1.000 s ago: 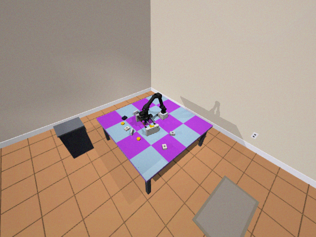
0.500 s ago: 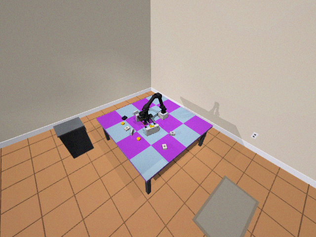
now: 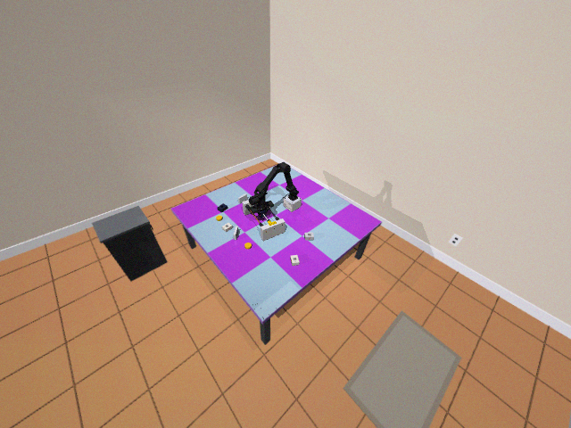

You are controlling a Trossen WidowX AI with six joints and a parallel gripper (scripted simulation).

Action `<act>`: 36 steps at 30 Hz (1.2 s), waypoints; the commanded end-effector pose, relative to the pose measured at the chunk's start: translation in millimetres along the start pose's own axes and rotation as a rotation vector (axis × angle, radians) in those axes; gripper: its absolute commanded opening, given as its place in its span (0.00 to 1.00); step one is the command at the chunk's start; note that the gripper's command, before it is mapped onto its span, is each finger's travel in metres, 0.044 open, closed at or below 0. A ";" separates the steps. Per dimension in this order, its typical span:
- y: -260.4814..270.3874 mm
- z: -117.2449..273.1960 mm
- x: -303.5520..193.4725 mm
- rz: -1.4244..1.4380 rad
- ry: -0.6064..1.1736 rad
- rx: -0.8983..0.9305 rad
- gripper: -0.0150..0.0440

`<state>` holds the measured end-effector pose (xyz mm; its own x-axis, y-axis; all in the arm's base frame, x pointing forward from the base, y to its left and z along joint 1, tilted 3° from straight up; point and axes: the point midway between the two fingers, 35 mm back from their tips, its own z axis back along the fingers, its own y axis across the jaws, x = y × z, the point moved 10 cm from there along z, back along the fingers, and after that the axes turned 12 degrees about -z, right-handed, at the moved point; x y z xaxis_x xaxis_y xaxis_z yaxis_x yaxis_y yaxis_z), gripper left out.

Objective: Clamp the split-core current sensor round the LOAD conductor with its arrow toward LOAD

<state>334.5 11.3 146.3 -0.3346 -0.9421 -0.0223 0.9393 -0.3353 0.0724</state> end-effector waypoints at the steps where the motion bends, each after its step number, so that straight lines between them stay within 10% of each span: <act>1: 0.0 0.2 0.0 0.000 0.000 0.000 0.68; 12: 0.0 0.2 0.0 0.000 0.000 0.000 0.68; 19: 0.0 0.2 0.0 0.000 0.000 0.000 0.99; 28: 0.4 2.6 -0.2 0.000 0.000 0.000 1.00; 36: -1.2 94.5 -1.3 0.001 0.006 0.002 1.00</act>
<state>333.0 12.7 211.1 -0.3307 -0.9435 -0.0208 0.9410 -0.3313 0.0686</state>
